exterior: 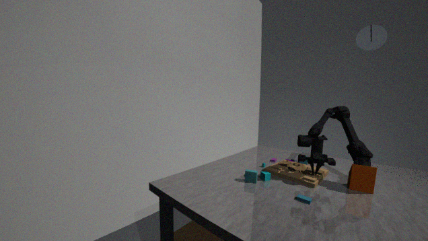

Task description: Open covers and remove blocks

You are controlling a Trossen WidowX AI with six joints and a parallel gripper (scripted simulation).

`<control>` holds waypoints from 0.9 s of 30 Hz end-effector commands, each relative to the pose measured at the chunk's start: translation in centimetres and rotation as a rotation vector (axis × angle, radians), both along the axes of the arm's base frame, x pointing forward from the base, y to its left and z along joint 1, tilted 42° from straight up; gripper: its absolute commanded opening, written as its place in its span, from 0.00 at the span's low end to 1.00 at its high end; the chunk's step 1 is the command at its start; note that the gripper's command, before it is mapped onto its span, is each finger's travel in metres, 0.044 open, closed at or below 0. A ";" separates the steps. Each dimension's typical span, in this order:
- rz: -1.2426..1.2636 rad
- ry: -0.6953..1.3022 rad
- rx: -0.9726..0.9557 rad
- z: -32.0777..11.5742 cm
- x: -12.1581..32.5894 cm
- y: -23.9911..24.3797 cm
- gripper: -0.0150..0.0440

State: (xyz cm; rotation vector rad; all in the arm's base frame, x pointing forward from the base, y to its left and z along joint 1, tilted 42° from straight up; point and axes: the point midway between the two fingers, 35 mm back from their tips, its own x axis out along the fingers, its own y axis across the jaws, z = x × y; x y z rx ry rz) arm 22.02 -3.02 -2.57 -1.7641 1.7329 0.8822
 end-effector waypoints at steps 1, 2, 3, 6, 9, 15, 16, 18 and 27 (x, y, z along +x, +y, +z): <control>0.001 -0.004 0.006 0.9 0.2 1.0 0.48; 0.001 -0.004 0.007 1.3 0.3 1.4 0.50; 0.000 -0.004 0.007 1.7 0.3 1.7 0.50; -0.001 -0.004 0.008 2.9 0.3 2.8 0.50; -0.002 -0.004 0.007 3.8 0.2 3.6 0.50; -0.002 -0.004 0.008 3.6 0.2 3.3 0.50; -0.002 -0.004 0.008 3.4 0.3 3.2 0.50; -0.001 -0.004 0.008 3.0 0.3 2.9 0.50; -0.002 -0.004 0.006 1.4 0.2 1.3 0.50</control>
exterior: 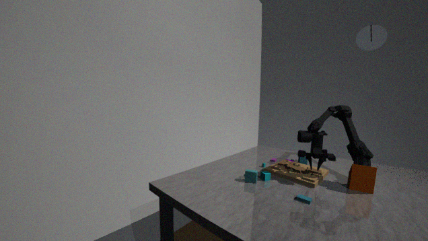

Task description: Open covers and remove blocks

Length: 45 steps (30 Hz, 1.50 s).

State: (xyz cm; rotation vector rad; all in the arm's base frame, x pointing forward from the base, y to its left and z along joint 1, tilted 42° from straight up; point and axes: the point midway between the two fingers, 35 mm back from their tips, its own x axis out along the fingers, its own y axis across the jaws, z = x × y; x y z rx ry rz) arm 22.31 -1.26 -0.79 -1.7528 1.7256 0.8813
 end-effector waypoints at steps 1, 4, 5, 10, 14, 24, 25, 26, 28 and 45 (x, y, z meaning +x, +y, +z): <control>0.004 0.002 -0.004 -0.5 -0.1 -0.5 0.50; 0.004 0.002 -0.004 -0.5 -0.2 -0.5 0.50; 0.004 0.002 -0.004 -0.5 -0.2 -0.5 0.50; 0.004 0.002 -0.004 -0.5 -0.2 -0.5 0.50; 0.004 0.002 -0.004 -0.5 -0.2 -0.5 0.50; 0.004 0.002 -0.004 -0.6 -0.2 -0.7 0.50; 0.004 0.002 -0.004 -0.7 -0.2 -0.7 0.50; 0.004 0.002 -0.004 -0.8 -0.2 -0.8 0.50; 0.004 0.002 -0.004 -0.9 -0.1 -0.9 0.50; 0.004 0.002 -0.005 -2.1 -0.2 -2.0 0.50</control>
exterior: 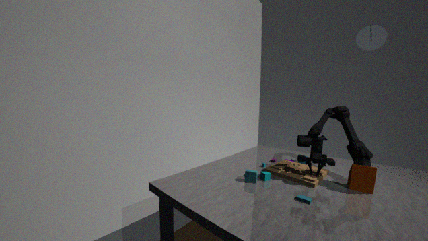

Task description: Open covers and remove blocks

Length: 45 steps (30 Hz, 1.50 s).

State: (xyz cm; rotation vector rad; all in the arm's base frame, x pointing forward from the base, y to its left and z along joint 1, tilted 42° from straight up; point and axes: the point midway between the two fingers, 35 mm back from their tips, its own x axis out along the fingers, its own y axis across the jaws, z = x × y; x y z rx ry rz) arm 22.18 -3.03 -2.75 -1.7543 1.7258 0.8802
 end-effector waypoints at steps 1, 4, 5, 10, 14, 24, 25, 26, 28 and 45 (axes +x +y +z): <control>0.003 0.002 -0.004 -0.2 -0.1 -0.2 0.50; 0.003 0.002 -0.004 -0.2 -0.1 -0.2 0.50; 0.003 0.002 -0.004 -0.2 -0.1 -0.2 0.50; 0.003 0.002 -0.004 -0.5 -0.1 -0.5 0.50; 0.003 0.002 -0.004 -0.8 -0.1 -0.7 0.50; 0.000 0.000 -0.001 -0.9 0.0 -0.8 0.44; 0.000 0.000 -0.001 -0.9 0.0 -0.8 0.43; 0.000 0.000 -0.001 -0.9 0.0 -0.8 0.42; 0.000 0.000 -0.001 -0.9 0.0 -0.8 0.40; 0.001 0.001 0.000 0.1 0.1 0.2 0.39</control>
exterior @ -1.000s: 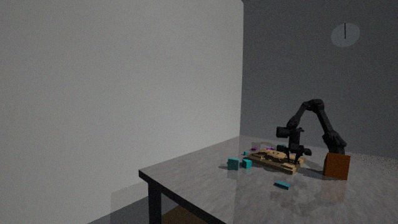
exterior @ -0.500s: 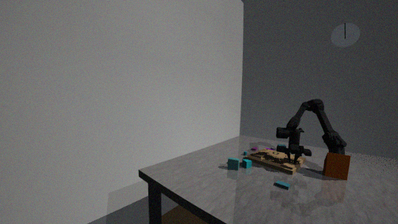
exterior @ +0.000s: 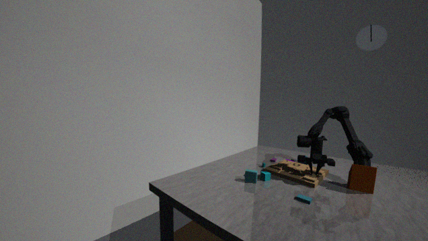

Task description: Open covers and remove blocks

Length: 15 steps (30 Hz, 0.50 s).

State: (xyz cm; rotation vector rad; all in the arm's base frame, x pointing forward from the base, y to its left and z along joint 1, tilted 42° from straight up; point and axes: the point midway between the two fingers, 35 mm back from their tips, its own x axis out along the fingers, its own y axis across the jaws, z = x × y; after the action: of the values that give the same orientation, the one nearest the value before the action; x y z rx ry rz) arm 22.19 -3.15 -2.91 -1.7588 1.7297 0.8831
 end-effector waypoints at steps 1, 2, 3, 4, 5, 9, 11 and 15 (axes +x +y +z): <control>-0.001 -0.004 0.004 0.4 0.1 0.4 0.39; -0.001 -0.004 0.004 0.5 0.1 0.5 0.39; -0.001 -0.004 0.004 0.6 0.2 0.6 0.39; -0.001 -0.004 0.004 0.7 0.2 0.7 0.39; -0.001 -0.003 0.004 0.8 0.2 0.8 0.39; -0.001 -0.003 0.004 1.1 0.2 1.1 0.39; 0.000 -0.003 0.004 1.3 0.2 1.3 0.39; 0.000 -0.003 0.003 1.7 0.2 1.7 0.39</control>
State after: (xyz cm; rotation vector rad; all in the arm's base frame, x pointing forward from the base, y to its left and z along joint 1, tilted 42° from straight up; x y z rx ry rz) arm 22.31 -1.84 -1.51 -1.7607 1.7292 0.8841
